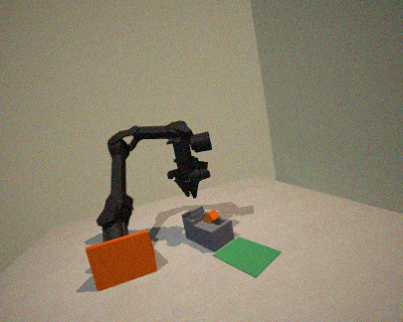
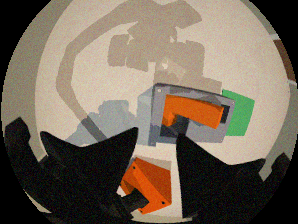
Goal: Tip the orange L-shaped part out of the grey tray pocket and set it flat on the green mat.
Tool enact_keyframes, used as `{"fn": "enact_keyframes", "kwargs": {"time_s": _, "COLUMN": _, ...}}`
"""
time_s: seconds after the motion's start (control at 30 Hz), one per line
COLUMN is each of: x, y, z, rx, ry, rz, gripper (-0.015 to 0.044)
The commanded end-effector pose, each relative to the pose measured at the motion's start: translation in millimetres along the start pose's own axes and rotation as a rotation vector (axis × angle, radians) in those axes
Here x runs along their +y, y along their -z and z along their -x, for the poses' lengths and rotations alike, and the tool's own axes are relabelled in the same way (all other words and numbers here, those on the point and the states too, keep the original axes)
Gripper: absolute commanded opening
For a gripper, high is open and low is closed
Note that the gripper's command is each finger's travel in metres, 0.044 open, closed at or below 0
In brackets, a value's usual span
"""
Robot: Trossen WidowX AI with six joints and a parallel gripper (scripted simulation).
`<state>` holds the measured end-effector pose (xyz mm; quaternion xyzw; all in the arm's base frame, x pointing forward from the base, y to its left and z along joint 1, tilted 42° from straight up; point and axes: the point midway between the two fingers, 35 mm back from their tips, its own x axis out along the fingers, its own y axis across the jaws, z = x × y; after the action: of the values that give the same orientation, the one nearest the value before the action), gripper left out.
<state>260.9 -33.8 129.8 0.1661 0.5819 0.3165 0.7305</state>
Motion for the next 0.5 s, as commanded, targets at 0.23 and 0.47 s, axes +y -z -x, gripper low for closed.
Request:
{"fn": "enact_keyframes", "kwargs": {"time_s": 0.23, "x": 0.6, "y": 1.7, "z": 4.4, "rx": 0.007, "ry": -0.007, "rz": -0.001, "gripper": 0.018}}
{"fn": "enact_keyframes", "kwargs": {"time_s": 0.47, "x": 0.6, "y": 1.7, "z": 4.4, "rx": 0.007, "ry": -0.007, "rz": -0.001, "gripper": 0.018}}
